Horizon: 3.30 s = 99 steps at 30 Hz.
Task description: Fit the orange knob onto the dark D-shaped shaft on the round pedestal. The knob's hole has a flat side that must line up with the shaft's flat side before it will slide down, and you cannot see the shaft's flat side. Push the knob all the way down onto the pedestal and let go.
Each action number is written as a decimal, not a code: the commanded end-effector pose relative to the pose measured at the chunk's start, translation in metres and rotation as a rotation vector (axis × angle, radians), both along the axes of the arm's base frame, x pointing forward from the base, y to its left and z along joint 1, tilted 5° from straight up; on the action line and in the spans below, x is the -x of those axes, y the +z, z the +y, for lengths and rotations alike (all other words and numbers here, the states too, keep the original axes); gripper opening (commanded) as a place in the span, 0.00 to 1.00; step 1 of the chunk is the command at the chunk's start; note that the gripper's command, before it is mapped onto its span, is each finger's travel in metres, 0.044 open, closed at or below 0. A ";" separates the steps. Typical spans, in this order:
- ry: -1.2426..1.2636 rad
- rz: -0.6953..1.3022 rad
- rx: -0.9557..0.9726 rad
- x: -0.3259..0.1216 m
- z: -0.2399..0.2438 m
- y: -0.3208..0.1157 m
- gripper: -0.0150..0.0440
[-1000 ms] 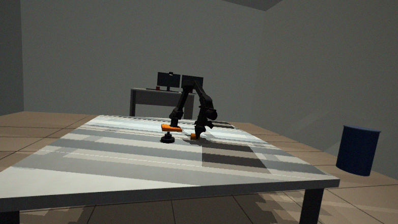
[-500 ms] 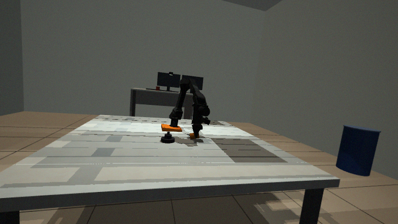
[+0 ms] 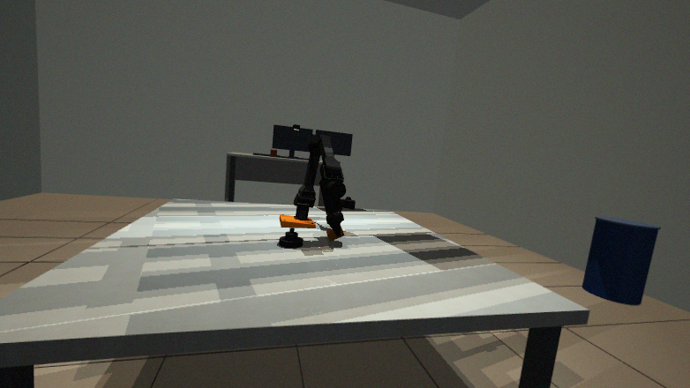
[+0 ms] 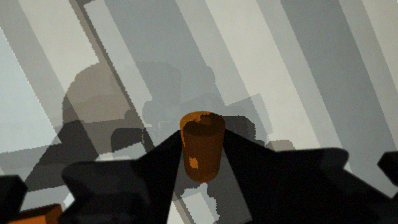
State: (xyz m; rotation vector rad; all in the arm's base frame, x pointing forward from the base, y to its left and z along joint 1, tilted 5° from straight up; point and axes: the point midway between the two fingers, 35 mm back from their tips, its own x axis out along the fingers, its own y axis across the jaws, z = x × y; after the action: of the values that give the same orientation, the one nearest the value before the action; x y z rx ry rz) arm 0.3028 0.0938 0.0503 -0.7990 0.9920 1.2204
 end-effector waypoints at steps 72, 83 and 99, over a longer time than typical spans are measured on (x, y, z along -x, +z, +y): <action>-0.010 -0.124 -0.655 0.012 -0.049 -0.006 0.69; -0.010 -0.124 -0.655 0.012 -0.049 -0.006 0.83; -0.009 -0.125 -0.654 0.010 -0.054 0.061 1.00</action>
State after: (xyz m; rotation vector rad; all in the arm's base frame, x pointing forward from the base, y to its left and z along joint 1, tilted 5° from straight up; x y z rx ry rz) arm 0.2886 0.0443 0.0641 -0.3068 0.4667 1.3695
